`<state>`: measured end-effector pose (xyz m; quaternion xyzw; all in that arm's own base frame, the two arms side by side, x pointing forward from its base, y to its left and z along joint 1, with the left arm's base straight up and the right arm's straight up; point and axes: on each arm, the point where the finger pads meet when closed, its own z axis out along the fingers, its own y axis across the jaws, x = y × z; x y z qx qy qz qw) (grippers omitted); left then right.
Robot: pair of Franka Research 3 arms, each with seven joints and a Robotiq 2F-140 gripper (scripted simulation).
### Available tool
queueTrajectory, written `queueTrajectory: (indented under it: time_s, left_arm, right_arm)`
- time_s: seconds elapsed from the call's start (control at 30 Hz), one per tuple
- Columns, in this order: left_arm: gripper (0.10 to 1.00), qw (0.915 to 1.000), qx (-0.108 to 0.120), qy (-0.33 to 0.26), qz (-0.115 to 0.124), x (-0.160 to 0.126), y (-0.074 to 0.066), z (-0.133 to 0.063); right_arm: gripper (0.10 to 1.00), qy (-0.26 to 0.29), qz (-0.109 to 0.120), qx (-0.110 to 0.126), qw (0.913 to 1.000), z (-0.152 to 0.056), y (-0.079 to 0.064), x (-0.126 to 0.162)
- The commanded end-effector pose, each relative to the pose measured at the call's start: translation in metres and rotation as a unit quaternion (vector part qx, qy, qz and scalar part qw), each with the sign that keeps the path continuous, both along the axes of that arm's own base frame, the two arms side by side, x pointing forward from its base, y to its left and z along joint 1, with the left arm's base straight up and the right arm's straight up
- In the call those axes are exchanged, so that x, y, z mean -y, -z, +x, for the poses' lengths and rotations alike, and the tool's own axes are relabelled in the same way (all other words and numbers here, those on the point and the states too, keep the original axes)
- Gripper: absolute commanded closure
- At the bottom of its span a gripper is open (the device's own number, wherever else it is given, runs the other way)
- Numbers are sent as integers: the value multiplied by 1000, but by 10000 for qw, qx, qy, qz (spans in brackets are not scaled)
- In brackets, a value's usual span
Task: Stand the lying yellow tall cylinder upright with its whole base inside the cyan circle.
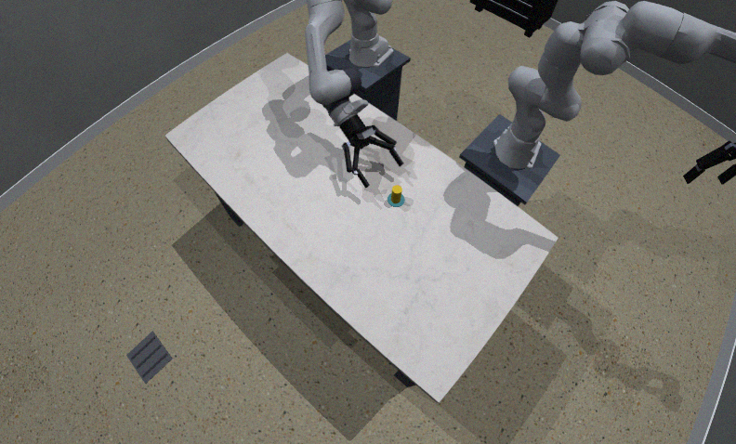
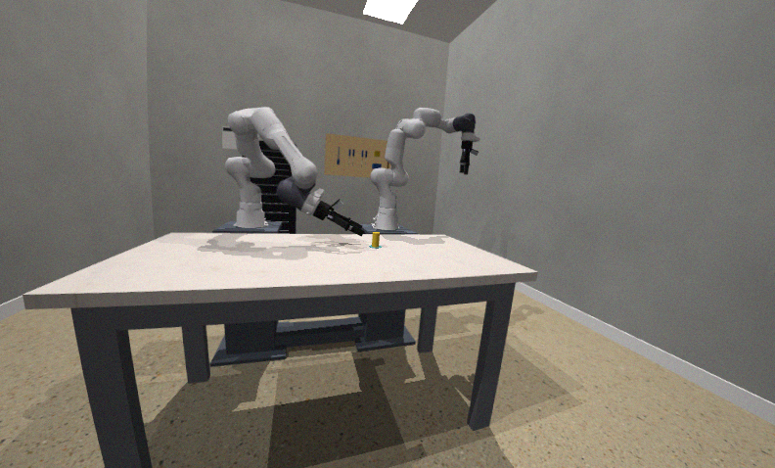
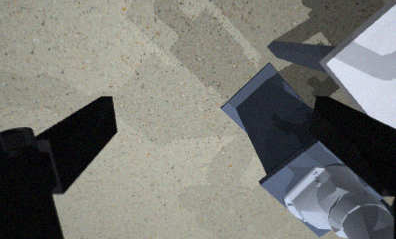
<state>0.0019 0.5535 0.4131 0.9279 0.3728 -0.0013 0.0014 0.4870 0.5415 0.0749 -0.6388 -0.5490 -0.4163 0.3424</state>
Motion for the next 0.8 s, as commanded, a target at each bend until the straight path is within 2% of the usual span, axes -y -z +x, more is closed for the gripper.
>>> queueTrajectory:
  time_s: [0.0,0.2,0.27,0.43,0.77]
  left_arm:
    - [98,10000,0,0,1,0,0,0]
    - [98,10000,0,0,1,0,0,0]
    - [98,10000,0,0,1,0,0,0]
    - [98,10000,0,0,1,0,0,0]
    - [98,10000,0,0,1,0,0,0]
  right_arm:
    - [98,22,9,-80,10000,0,-15,0]
    - [98,22,9,-80,10000,0,-44,0]
    - [98,22,9,-80,10000,0,-44,0]
    - [98,22,8,-80,10000,0,-60,0]
    - [98,22,8,-80,10000,0,-65,0]
